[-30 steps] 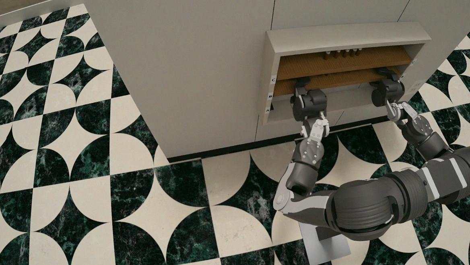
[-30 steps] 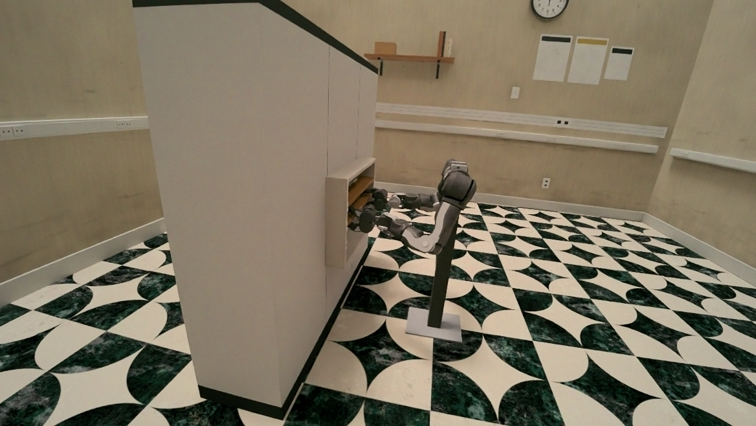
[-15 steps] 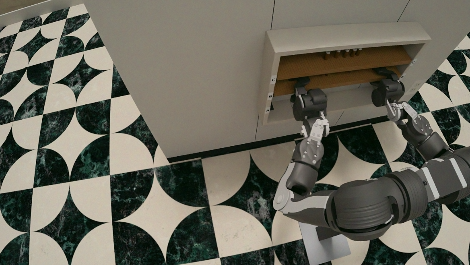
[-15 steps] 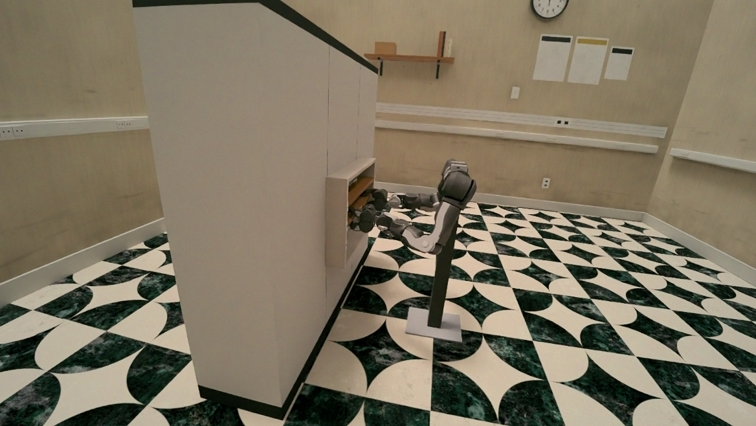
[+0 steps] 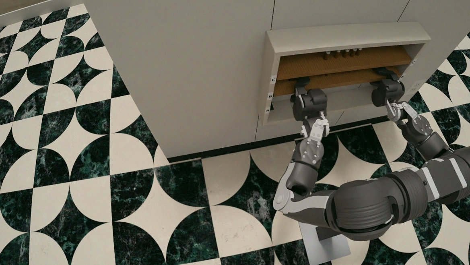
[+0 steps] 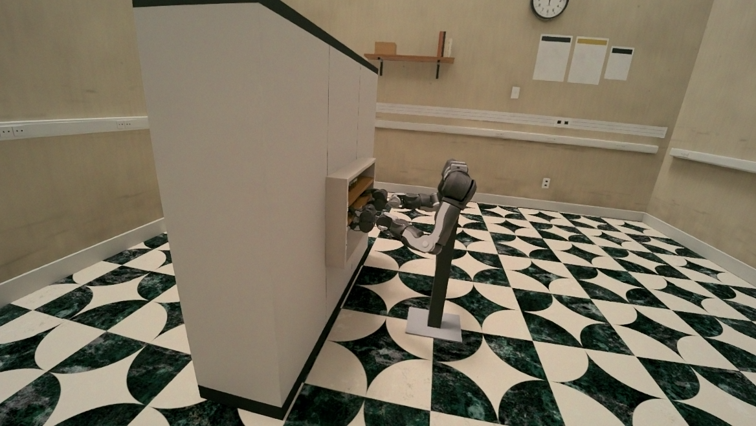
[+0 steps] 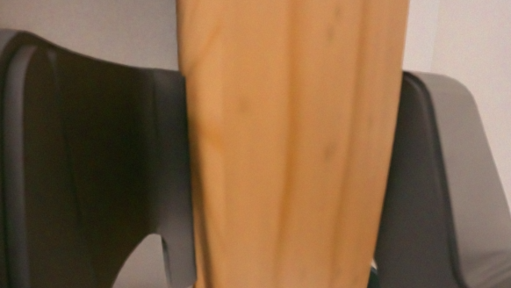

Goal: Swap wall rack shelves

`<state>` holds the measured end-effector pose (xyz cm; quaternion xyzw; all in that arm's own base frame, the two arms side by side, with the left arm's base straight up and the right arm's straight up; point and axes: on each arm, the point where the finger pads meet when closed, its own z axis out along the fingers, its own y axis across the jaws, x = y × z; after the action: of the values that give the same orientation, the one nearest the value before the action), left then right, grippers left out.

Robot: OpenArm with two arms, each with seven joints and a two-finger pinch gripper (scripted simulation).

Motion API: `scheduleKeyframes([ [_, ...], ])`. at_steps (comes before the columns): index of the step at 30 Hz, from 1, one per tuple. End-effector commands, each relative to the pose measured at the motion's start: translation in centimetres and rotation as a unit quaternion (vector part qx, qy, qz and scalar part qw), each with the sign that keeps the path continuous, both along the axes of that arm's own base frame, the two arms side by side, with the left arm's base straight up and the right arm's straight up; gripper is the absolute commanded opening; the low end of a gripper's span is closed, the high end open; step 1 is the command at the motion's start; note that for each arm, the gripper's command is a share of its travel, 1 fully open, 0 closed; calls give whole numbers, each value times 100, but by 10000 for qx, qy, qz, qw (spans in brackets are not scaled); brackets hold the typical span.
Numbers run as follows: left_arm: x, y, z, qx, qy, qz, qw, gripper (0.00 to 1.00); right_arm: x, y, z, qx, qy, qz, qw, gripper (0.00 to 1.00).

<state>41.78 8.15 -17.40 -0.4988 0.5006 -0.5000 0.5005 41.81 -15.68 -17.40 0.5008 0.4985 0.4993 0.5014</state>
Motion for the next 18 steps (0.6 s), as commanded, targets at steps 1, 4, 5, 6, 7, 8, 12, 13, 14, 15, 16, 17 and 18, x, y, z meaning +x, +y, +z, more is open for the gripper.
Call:
scheduleKeyframes([
  [1,5,8,3,-11,6,6,10000,0,2,11,3,0,7,22,10000,0],
  [4,5,8,11,-11,6,6,10000,0,2,11,11,0,7,22,10000,0],
  [5,5,8,14,-11,6,6,10000,0,2,11,14,0,7,22,10000,0],
  [6,5,8,16,-11,6,6,10000,0,2,11,16,0,7,22,10000,0],
  [7,5,8,19,-11,6,6,10000,0,2,11,19,0,7,22,10000,0],
  [8,5,8,22,-11,6,6,10000,0,2,11,22,0,7,22,10000,0],
  [12,5,8,32,-11,6,6,10000,0,2,11,32,0,7,22,10000,0],
  [13,5,8,35,-11,6,6,10000,0,2,11,35,0,7,22,10000,0],
  [14,5,8,38,-11,6,6,10000,0,2,11,38,0,7,22,10000,0],
  [15,5,8,40,-11,6,6,10000,0,2,11,40,0,7,22,10000,0],
  [16,5,8,40,-11,6,6,10000,0,2,11,40,0,7,22,10000,0],
  [17,5,8,40,-11,6,6,10000,0,2,11,40,0,7,22,10000,0],
  [18,5,8,46,-11,6,6,10000,0,2,11,46,0,7,22,10000,0],
])
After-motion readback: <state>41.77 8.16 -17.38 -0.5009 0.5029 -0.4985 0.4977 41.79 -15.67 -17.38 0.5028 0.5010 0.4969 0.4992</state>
